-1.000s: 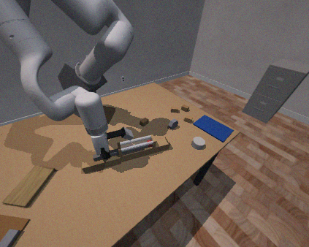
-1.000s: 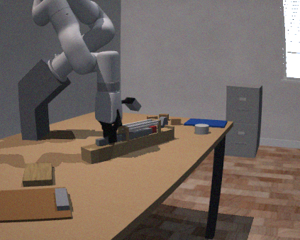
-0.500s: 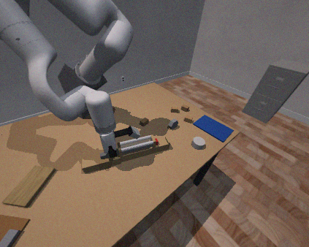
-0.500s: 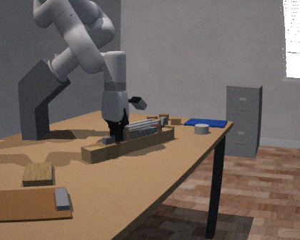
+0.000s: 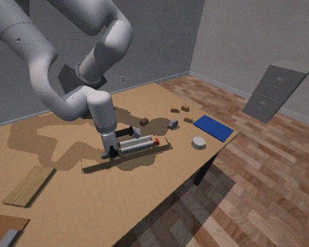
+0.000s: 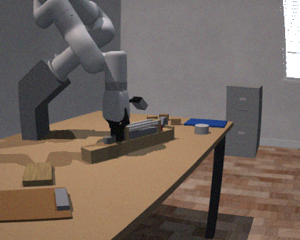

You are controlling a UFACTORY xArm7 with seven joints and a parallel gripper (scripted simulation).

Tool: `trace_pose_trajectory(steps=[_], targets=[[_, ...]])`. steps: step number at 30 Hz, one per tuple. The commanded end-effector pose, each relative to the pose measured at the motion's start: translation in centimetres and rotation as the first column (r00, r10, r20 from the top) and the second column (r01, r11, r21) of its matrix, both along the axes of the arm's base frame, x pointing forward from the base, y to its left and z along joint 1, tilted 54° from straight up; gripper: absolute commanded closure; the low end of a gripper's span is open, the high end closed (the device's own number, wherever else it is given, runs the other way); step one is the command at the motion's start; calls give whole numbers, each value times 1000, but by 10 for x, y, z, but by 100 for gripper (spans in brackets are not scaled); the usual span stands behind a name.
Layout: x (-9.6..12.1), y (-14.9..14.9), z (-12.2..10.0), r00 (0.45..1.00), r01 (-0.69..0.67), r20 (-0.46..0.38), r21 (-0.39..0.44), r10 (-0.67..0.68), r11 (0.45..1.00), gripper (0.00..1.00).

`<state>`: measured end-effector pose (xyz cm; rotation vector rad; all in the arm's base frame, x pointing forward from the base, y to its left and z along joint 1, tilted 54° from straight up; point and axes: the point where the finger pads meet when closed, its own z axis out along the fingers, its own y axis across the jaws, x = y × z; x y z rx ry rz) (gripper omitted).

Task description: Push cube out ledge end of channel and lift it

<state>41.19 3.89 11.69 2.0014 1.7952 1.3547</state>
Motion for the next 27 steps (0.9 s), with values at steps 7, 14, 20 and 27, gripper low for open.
trace_pose_trajectory(steps=[7, 14, 20, 27], targets=[[0, 0, 1, 1000, 0, 1, 0, 0, 1000, 62], [0, 0, 1, 1000, 0, 1, 0, 0, 1000, 62], [0, 0, 1, 1000, 0, 1, 0, 0, 1000, 62], [0, 0, 1, 1000, 0, 1, 0, 0, 1000, 62]])
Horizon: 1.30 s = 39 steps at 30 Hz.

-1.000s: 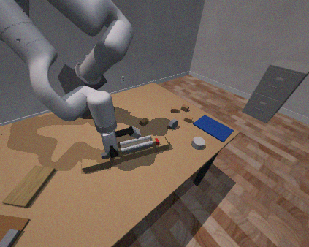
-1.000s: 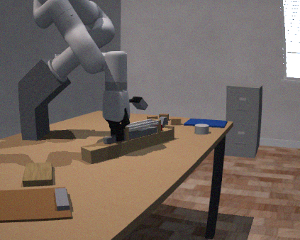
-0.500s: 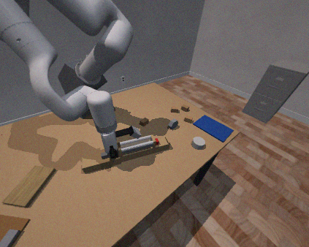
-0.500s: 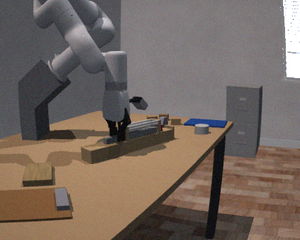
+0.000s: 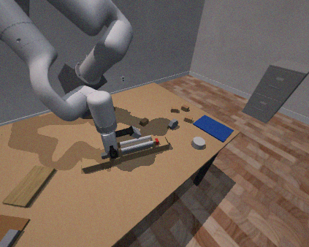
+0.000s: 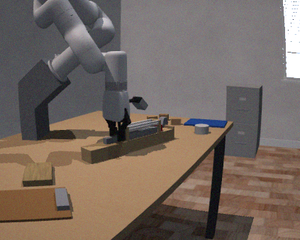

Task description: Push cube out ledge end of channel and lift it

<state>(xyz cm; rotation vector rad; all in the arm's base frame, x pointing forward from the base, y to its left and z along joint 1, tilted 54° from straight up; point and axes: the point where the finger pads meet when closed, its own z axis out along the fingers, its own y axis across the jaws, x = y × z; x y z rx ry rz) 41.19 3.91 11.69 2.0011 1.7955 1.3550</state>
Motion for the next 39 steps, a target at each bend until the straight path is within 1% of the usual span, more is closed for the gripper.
trace_pose_trajectory(steps=[1, 14, 17, 23, 27, 39], targets=[[0, 0, 0, 1000, 1, 1, -1, -1, 1000, 62], [-1, -1, 2, 1000, 1, 1, -1, -1, 1000, 62], [-9, -7, 8, 1000, 1, 1, -1, -1, 1000, 62], [-33, -23, 30, 1000, 1, 1, -1, -1, 1000, 62], [-44, -29, 39, 1000, 1, 1, -1, -1, 1000, 62], [-47, -31, 41, 1000, 1, 1, -1, -1, 1000, 62]])
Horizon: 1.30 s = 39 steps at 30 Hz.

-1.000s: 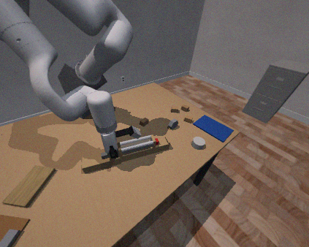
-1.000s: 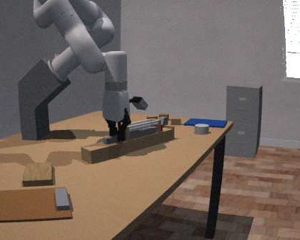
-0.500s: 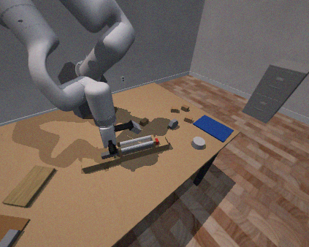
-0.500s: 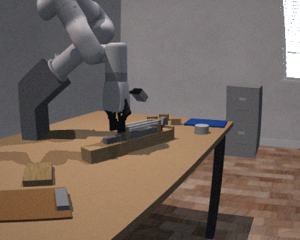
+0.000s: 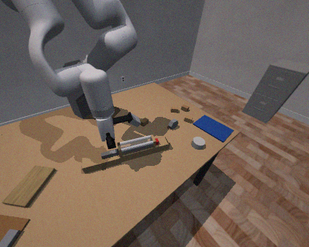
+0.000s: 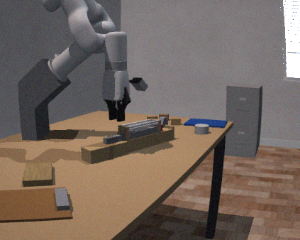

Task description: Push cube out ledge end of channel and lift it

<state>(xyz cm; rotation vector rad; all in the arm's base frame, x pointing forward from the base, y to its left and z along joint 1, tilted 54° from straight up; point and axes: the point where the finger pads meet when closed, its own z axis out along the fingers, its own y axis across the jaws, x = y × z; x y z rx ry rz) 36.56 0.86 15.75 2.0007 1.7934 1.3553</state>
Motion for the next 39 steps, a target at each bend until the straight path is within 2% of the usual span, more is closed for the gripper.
trace_pose_trajectory(steps=[1, 4, 5, 9, 12, 14, 18, 24, 39], targets=[[0, -1, 1, 1000, -1, 0, 0, 1, 1000, 62], [0, -1, 1, 1000, -1, 0, 0, 1, 1000, 62], [0, -1, 0, 1000, -1, 0, 0, 1, 1000, 100], [3, -12, -8, 1000, -5, -4, 6, 5, 1000, 100], [8, -51, -31, 1000, -4, -3, 6, 4, 1000, 100], [8, -67, -39, 1000, -1, 0, 0, 1, 1000, 100], [11, -66, -42, 1000, -1, 0, 0, 1, 1000, 100], [36, -50, -64, 1000, -1, 0, -1, 1, 1000, 100], [49, -41, -76, 1000, -1, 0, 0, 1, 1000, 100]])
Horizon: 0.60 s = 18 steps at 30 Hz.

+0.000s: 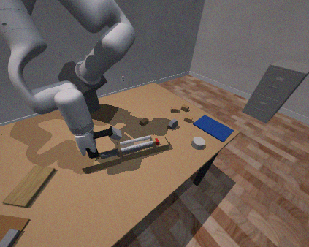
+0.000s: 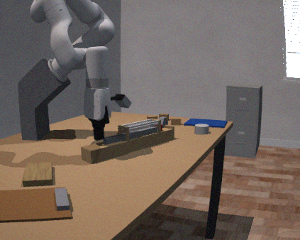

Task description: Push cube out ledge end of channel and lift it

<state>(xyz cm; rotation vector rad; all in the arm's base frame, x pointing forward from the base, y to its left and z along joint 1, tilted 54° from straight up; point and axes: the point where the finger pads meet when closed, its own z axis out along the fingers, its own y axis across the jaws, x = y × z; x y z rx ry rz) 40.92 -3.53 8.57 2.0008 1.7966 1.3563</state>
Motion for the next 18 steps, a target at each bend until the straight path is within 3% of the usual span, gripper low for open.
trace_pose_trajectory(steps=[1, 18], targets=[[7, 4, -5, 1000, 2, 1, -1, -2, 1000, 100], [12, 14, -7, 1000, 2, 1, -1, -2, 1000, 100]])
